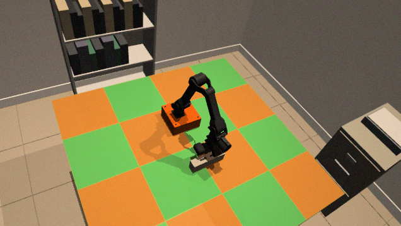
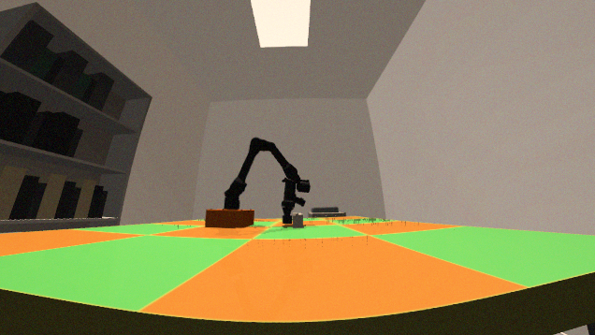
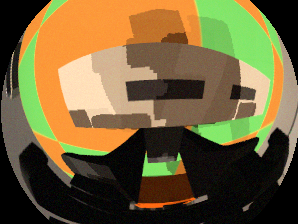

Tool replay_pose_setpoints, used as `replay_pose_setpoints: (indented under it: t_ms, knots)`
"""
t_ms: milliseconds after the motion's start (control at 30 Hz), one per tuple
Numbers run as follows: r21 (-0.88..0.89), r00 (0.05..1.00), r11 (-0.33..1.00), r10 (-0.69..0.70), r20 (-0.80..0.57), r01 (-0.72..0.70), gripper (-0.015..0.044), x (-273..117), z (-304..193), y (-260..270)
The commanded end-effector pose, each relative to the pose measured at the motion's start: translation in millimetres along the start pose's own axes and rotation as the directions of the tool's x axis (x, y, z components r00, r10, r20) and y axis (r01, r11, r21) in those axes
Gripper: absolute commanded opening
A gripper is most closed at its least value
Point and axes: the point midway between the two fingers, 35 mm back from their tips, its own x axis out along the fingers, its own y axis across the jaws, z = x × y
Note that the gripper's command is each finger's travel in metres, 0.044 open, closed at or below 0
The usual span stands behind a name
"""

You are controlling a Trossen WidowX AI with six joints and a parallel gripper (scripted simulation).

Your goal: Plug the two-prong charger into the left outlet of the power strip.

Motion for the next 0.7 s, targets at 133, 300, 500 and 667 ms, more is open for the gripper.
replay_pose_setpoints:
  t_ms: [133, 300, 500, 667]
  knots:
    - [0.000, 0.999, 1.000, 0.000, 0.036, 0.000, 0.0000, -1.3, 16.2, 0.0]
    - [0.000, 0.999, 1.000, 0.000, 0.036, 0.000, 0.0000, -1.1, 18.1, 0.0]
    - [0.000, 0.999, 1.000, 0.000, 0.036, 0.000, 0.0000, -1.0, 18.0, 0.0]
    - [0.000, 0.999, 1.000, 0.000, 0.036, 0.000, 0.0000, -0.9, 17.4, 0.0]
